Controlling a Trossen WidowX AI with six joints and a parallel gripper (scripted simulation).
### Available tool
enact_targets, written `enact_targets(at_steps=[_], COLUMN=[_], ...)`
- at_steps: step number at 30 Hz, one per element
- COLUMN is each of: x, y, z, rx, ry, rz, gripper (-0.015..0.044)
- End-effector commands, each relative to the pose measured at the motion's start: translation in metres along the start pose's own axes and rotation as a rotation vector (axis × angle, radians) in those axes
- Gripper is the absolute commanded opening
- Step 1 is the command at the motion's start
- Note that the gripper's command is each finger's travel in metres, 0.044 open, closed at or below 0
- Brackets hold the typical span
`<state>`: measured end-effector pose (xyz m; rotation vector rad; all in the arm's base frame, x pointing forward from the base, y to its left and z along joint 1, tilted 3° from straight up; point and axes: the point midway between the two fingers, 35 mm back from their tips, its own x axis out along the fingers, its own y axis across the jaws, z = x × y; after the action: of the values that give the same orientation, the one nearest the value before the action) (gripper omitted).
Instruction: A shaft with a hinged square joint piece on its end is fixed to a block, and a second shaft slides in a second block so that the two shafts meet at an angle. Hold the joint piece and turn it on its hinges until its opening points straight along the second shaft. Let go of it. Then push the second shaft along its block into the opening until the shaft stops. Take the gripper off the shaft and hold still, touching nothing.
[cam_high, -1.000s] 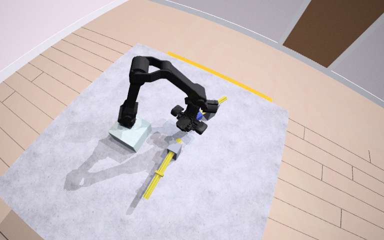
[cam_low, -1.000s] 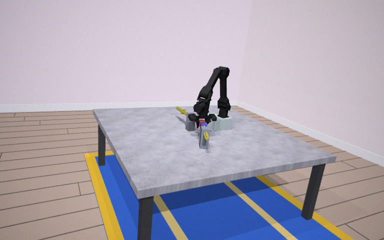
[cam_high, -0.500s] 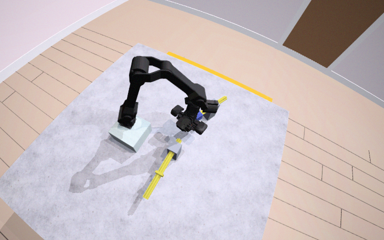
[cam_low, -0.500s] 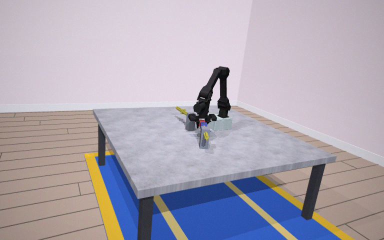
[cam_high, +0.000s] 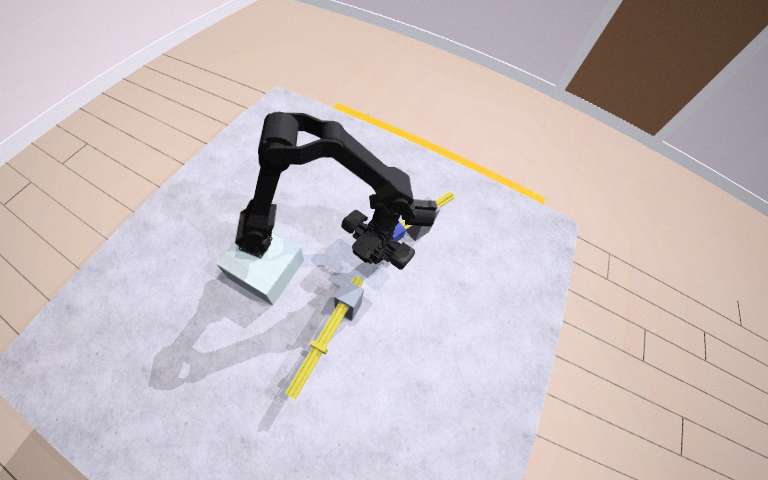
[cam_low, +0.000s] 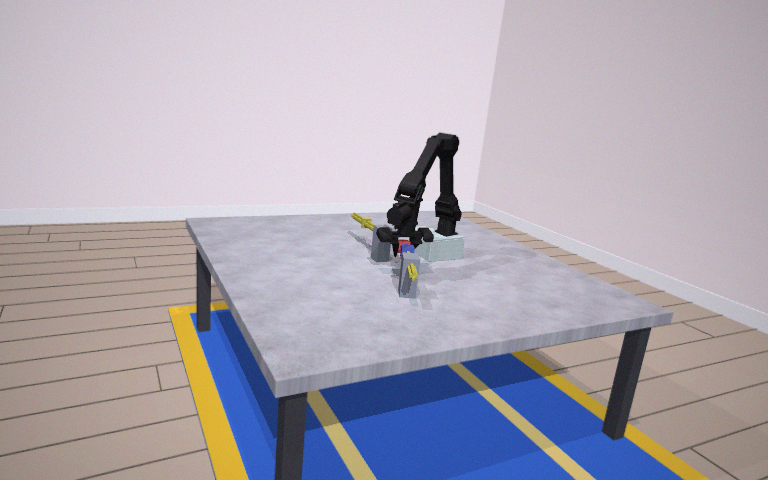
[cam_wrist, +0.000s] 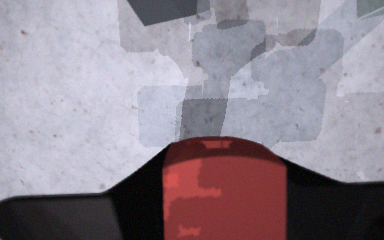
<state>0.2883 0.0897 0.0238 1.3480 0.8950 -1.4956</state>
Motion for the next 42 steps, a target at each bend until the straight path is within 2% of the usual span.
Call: enact_targets(at_steps=[1, 7, 8, 21, 35, 42], x=[0.0, 0.0, 0.0, 0.0, -0.025, -0.027], y=[0.0, 0.0, 0.0, 0.0, 0.001, 0.001], z=[0.0, 0.0, 0.0, 0.0, 0.011, 0.011], rx=[0.0, 0.0, 0.0, 0.001, 0.021, 0.019], ry=[0.0, 0.0, 0.0, 0.005, 0.441, 0.461], rz=[0.0, 0.0, 0.0, -0.001, 0.0, 0.006], gripper=[0.0278, 0.0436, 0.044, 0.044, 0.044, 0.044])
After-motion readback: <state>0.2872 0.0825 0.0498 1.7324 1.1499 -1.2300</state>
